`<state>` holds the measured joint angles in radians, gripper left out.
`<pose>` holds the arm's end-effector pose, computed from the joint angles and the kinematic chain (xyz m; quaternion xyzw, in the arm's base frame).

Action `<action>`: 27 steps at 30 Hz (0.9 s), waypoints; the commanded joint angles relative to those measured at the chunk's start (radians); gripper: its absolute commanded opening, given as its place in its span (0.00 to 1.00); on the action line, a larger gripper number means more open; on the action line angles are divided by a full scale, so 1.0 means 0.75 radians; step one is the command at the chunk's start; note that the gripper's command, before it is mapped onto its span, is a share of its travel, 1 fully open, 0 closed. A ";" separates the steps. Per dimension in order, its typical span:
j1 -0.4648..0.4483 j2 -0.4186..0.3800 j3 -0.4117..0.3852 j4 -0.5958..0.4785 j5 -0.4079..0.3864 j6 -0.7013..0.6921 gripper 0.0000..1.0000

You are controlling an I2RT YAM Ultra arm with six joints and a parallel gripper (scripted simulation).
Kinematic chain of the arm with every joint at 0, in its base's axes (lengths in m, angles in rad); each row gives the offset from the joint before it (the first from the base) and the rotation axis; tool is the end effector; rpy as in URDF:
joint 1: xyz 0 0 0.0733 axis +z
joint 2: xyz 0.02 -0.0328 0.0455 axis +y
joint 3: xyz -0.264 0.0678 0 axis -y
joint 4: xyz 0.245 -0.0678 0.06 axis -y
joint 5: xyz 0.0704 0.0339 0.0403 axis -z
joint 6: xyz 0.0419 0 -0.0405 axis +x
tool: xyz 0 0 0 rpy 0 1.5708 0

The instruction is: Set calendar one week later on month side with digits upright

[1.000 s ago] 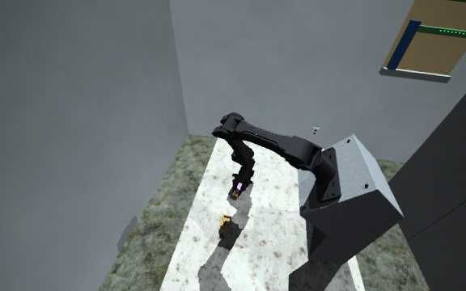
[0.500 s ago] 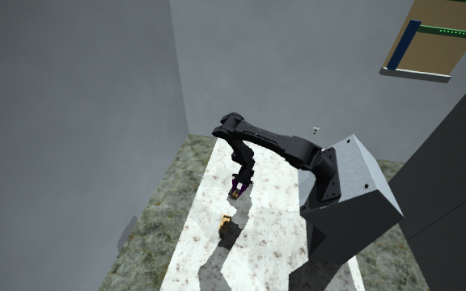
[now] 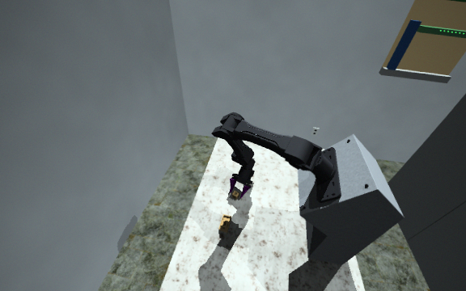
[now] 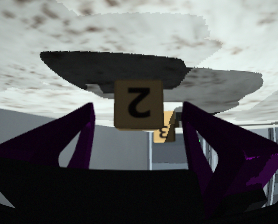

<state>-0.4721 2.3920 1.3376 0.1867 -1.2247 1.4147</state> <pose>0.4111 -0.1644 0.0506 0.5058 0.6112 0.6087 0.0060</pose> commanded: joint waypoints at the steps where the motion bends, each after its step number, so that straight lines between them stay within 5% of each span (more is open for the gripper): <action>1: -0.005 -0.006 0.001 0.002 -0.001 0.001 0.64; 17: -0.007 -0.013 -0.005 -0.003 -0.002 -0.003 0.64; 27: -0.037 -0.111 -0.087 -0.085 -0.021 -0.074 0.64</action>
<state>-0.4816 2.3302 1.2842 0.1608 -1.2282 1.3849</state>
